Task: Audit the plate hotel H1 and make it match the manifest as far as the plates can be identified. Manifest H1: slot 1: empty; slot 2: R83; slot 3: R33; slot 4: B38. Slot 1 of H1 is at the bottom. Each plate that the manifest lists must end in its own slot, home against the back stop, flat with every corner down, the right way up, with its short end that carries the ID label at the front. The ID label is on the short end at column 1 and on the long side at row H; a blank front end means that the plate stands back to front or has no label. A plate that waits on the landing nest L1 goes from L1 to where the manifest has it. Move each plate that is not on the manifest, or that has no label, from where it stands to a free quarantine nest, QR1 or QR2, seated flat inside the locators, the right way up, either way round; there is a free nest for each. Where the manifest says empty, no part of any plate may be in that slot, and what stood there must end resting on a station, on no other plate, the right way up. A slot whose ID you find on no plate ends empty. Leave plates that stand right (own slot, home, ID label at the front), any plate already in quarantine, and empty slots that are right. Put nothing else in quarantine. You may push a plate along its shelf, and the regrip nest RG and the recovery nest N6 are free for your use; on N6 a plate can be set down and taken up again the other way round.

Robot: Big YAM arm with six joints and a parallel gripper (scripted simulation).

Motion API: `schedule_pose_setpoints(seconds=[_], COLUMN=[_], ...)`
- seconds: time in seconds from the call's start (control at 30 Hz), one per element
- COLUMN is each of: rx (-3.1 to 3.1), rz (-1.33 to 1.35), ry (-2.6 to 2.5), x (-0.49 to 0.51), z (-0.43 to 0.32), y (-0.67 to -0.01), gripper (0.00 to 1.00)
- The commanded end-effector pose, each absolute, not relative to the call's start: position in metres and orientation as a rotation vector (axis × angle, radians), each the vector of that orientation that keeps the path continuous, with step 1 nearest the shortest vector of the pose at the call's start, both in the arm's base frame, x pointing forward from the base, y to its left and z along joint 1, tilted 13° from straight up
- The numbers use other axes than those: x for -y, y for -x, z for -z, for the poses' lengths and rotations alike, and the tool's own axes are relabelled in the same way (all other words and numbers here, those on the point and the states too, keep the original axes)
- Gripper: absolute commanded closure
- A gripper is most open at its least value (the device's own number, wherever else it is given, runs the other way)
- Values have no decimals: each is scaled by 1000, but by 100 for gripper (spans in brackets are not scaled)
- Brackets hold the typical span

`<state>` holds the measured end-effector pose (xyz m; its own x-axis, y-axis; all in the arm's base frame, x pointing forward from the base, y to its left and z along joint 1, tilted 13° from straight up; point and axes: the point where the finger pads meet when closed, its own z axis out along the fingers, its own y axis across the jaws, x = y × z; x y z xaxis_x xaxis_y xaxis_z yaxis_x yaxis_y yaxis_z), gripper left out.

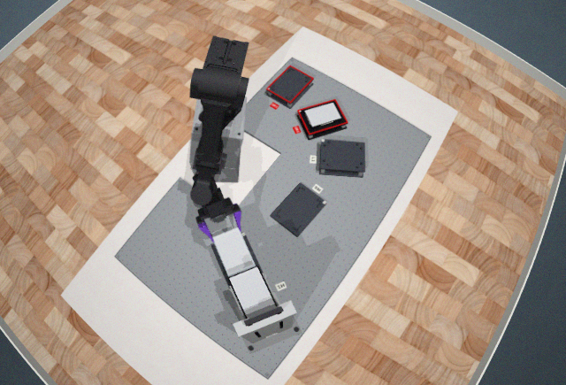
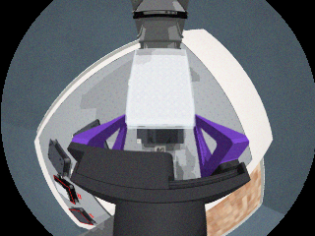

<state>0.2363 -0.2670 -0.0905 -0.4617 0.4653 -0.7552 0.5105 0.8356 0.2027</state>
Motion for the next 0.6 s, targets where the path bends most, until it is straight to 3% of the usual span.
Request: schedule_pose_setpoints(seconds=[0.0, 0.57], rx=[-2108, -2106], rz=[77, 78], ry=[-696, -695], x=[276, 285], z=[81, 78], y=[-246, -260], gripper=[14, 14])
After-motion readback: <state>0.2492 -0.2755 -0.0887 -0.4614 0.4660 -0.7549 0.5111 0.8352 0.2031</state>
